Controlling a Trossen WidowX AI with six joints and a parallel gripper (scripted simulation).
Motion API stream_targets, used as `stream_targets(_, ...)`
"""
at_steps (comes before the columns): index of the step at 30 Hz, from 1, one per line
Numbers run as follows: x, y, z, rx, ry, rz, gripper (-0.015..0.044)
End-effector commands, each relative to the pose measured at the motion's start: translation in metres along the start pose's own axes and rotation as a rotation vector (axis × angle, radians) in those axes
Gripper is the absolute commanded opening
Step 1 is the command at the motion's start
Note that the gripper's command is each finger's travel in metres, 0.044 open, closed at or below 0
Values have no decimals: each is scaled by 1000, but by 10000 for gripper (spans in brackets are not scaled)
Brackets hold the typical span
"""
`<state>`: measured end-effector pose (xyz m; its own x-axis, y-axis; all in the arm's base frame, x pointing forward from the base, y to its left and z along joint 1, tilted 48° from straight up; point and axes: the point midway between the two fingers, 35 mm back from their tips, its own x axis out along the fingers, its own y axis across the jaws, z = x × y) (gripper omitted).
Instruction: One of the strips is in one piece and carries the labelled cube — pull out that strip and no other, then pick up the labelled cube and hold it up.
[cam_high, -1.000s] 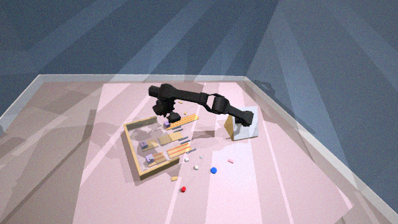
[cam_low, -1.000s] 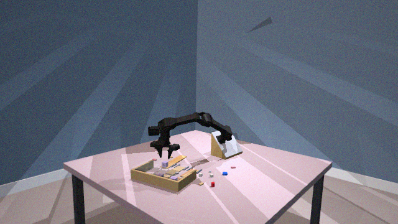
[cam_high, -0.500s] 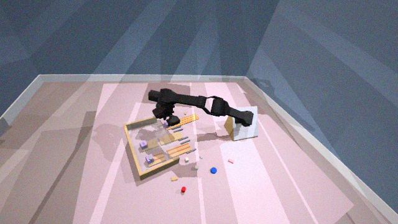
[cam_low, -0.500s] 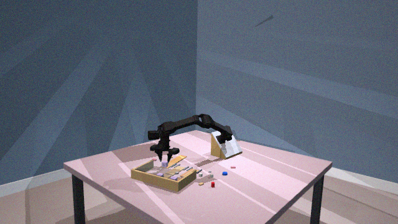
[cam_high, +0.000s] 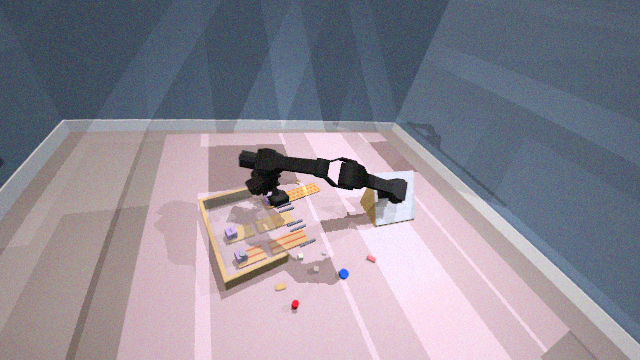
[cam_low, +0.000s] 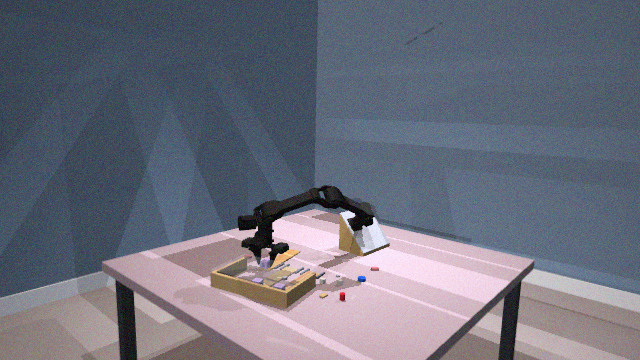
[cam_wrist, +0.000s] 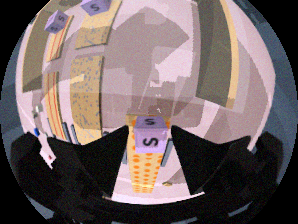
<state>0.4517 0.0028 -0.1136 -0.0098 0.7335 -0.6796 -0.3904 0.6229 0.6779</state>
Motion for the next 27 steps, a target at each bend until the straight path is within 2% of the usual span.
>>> stream_targets(1,3,0,-2,9,1,6,250)
stream_targets(5,0,0,0,1,0,0,145)
stream_targets(12,0,0,0,1,0,0,98)
stream_targets(16,-1,1,-2,1,0,0,0)
stream_targets(27,-26,16,-28,7,3,2,0)
